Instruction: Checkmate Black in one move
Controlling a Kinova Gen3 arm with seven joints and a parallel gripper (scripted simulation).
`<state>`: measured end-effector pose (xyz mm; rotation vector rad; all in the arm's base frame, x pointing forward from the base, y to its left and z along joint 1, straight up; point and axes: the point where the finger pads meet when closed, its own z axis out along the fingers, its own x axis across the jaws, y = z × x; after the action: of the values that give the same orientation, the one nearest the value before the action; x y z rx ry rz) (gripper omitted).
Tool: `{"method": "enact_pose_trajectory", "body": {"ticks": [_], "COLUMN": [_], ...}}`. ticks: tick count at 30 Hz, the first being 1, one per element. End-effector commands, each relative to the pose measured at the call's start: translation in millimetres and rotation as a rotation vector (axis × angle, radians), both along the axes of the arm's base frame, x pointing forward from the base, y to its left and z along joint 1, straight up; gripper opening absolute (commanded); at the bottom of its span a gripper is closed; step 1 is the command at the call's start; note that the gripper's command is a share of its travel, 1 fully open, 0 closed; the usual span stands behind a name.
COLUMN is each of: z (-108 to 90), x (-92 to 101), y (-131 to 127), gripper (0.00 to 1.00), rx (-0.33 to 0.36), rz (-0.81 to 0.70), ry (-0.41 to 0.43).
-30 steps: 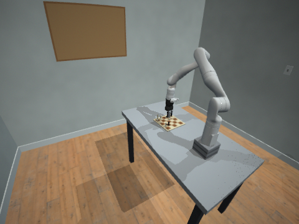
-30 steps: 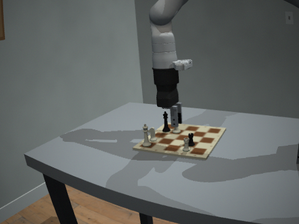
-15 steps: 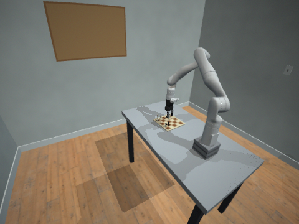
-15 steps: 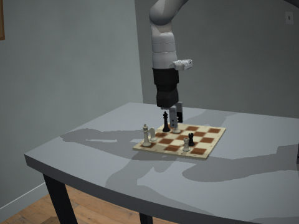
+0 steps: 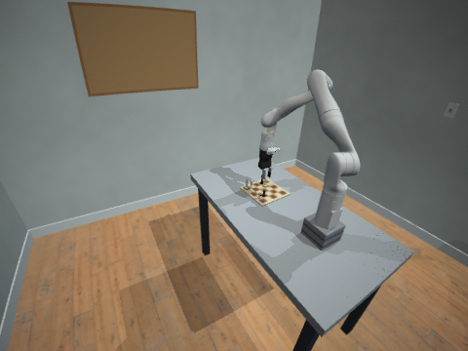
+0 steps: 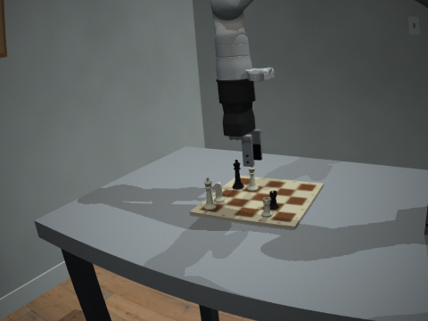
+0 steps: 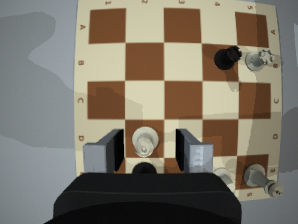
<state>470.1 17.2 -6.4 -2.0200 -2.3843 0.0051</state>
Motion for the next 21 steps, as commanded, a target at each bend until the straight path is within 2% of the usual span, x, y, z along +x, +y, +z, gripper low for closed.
{"method": "enact_pose_trajectory", "body": {"ticks": [1, 3, 9, 15, 16, 21], "z": [25.4, 25.4, 47.4, 51.4, 51.3, 51.3], "x": [5.7, 5.7, 5.4, 7.6, 7.3, 7.3], "y": [-4, -4, -6, -3, -3, -3], "gripper": [0.79, 0.79, 0.79, 0.79, 1.00, 1.00], "rx": [-0.001, -0.001, -0.003, 0.001, 0.000, 0.000], "rz": [-0.003, -0.003, -0.005, -0.001, -0.001, 0.000], "ry": [-0.015, -0.015, -0.014, -0.021, -0.021, -0.021]}}
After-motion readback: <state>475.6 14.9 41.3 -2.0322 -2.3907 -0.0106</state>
